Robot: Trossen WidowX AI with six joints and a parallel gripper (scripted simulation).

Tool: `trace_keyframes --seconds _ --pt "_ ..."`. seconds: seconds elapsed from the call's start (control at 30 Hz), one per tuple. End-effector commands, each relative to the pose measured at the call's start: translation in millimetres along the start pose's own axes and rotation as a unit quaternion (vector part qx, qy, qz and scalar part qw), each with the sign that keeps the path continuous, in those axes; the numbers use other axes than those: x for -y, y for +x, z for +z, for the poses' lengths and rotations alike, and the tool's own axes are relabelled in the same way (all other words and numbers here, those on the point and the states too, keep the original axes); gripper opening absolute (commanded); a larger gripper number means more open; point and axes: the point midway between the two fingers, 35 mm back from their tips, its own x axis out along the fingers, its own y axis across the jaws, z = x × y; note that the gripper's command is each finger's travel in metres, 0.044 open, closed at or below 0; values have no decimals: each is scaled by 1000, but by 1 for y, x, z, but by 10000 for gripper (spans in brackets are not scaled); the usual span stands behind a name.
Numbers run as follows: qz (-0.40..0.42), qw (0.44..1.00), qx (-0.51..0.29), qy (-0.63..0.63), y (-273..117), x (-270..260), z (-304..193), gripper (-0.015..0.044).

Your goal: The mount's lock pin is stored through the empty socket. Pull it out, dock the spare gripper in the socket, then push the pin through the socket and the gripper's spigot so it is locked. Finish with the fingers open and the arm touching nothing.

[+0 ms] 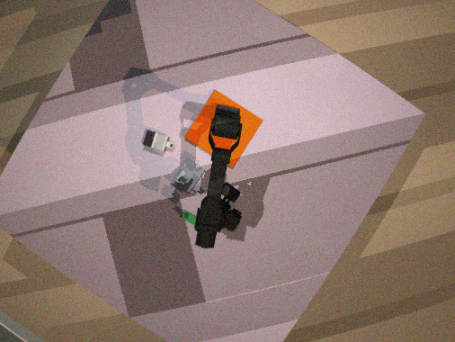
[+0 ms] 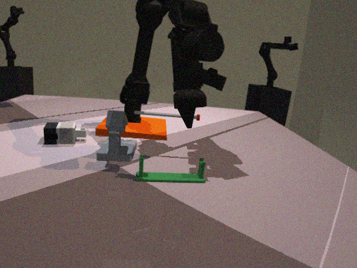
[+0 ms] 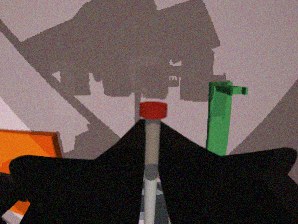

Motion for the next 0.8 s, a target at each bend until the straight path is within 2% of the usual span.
trace_keyframes --seconds 0.0,0.77 --pt "-1 1000 1 -2 -1 4 3 0" --pt "0 1000 0 -27 -10 57 43 0"
